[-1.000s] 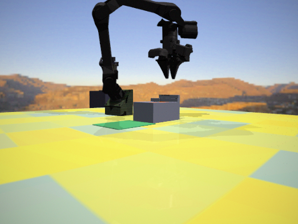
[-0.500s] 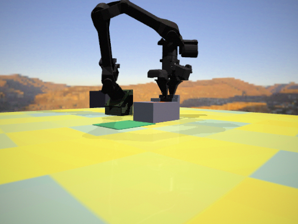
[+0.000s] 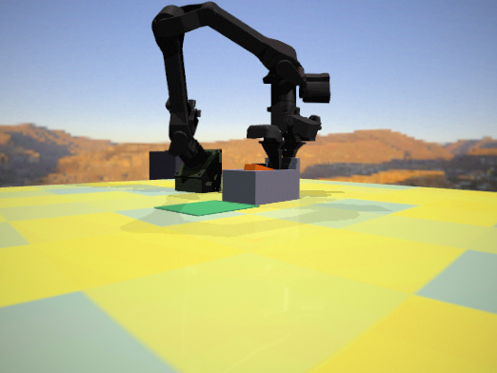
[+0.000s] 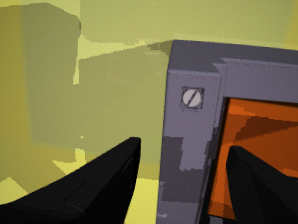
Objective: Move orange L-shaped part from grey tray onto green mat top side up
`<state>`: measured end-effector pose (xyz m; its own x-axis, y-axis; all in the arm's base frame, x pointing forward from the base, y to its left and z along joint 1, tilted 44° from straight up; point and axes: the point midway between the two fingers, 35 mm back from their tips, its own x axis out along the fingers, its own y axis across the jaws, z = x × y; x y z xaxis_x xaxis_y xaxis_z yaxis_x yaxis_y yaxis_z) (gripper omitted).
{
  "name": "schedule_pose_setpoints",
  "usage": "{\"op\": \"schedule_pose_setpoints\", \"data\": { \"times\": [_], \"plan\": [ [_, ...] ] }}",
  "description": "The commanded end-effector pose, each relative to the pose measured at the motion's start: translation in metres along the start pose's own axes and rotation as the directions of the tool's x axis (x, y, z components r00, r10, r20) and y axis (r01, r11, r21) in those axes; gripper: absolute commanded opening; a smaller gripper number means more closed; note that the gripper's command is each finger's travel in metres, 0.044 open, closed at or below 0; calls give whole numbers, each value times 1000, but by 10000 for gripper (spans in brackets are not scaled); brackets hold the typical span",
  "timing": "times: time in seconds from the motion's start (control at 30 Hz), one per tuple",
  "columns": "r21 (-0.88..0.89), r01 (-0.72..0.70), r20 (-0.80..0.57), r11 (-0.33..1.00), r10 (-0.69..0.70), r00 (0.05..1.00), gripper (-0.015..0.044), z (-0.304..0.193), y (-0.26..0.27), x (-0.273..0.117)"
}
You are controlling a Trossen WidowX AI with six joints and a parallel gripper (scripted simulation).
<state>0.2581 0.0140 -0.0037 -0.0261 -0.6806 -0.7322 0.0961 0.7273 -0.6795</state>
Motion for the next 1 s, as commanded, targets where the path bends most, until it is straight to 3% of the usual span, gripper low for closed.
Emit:
{"op": "schedule_pose_setpoints", "data": {
  "times": [0.0,0.97],
  "plan": [
    [-4,5,1,1000,-5,1000,180,0,-1,7],
    [-3,-2,2,1000,2,1000,180,-1,1,20]
  ]
}}
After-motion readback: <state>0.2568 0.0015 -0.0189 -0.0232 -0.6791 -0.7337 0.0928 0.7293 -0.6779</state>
